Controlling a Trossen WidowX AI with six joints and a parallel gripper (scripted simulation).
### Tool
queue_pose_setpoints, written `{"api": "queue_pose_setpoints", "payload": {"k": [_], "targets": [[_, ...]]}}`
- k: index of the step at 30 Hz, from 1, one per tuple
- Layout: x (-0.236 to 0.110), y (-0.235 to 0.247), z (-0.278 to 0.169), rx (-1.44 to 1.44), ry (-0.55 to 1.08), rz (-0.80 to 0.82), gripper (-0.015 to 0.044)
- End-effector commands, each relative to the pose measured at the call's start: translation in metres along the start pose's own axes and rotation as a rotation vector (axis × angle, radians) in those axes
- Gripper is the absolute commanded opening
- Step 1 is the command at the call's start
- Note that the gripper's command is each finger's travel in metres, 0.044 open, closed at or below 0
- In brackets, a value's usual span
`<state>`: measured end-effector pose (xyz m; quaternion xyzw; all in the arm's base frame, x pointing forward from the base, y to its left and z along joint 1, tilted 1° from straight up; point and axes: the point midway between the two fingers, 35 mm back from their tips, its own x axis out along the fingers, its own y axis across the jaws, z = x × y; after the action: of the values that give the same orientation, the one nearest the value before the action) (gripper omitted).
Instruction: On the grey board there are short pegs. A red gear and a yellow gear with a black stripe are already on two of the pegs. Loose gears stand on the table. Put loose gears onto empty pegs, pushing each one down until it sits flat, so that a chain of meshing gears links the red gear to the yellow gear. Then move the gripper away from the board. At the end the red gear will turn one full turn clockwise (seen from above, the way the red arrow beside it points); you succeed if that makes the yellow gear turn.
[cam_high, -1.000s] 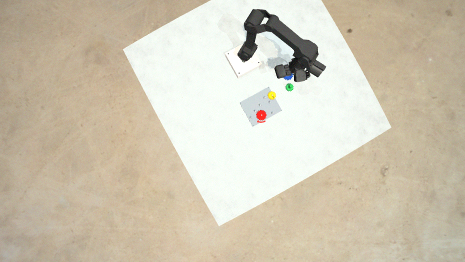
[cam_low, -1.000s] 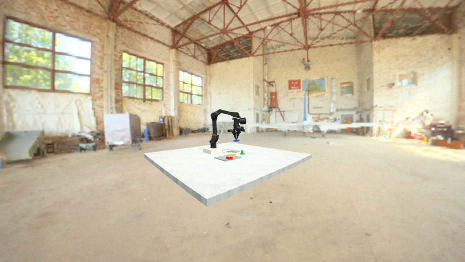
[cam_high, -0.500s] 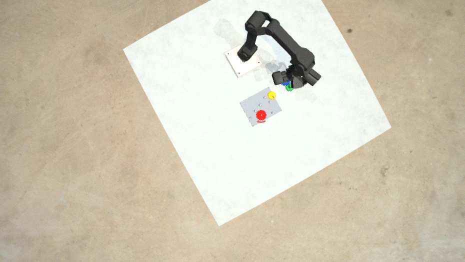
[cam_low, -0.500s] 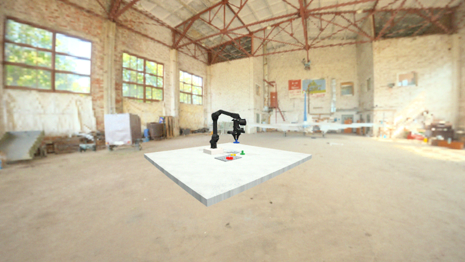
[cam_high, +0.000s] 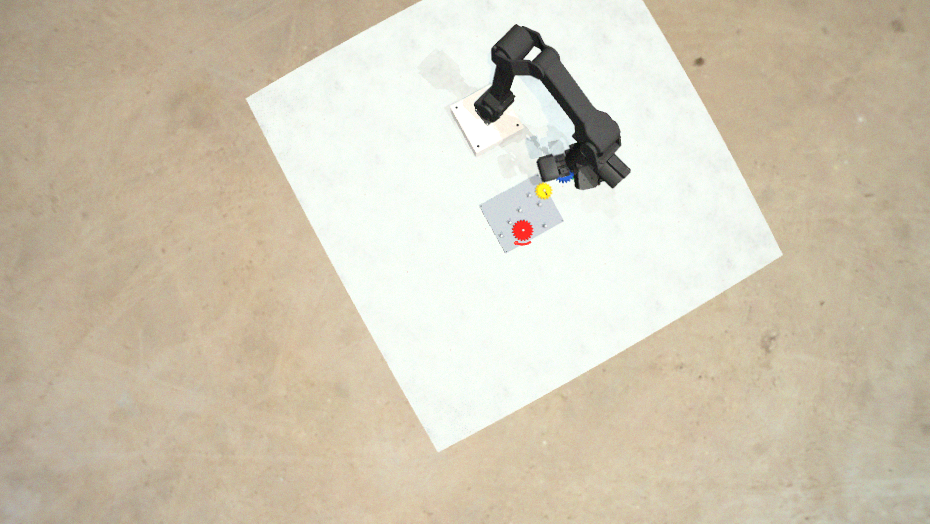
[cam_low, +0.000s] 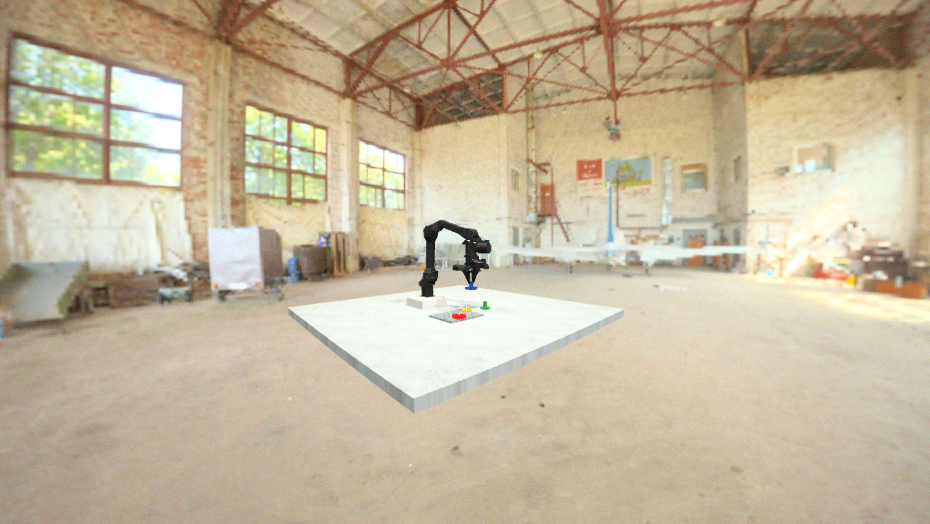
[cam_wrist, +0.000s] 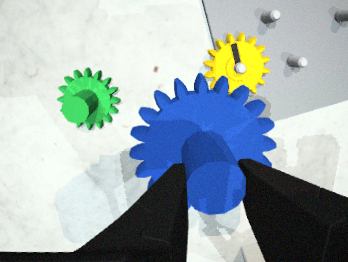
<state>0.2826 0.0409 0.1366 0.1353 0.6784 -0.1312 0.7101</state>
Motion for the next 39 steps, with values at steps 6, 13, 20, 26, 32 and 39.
{"api": "queue_pose_setpoints", "payload": {"k": [6,13,20,26,32,39], "targets": [[0.007,-0.015,0.011,0.01,0.0,-0.004,0.0],[0.013,-0.027,0.02,0.016,-0.001,-0.007,0.0],[0.018,-0.04,0.028,0.012,-0.001,-0.008,0.0],[0.023,-0.051,0.035,0.009,-0.002,-0.008,0.0],[0.028,-0.063,0.041,0.006,-0.002,-0.009,0.0],[0.033,-0.077,0.047,0.002,-0.002,-0.01,0.0]]}}
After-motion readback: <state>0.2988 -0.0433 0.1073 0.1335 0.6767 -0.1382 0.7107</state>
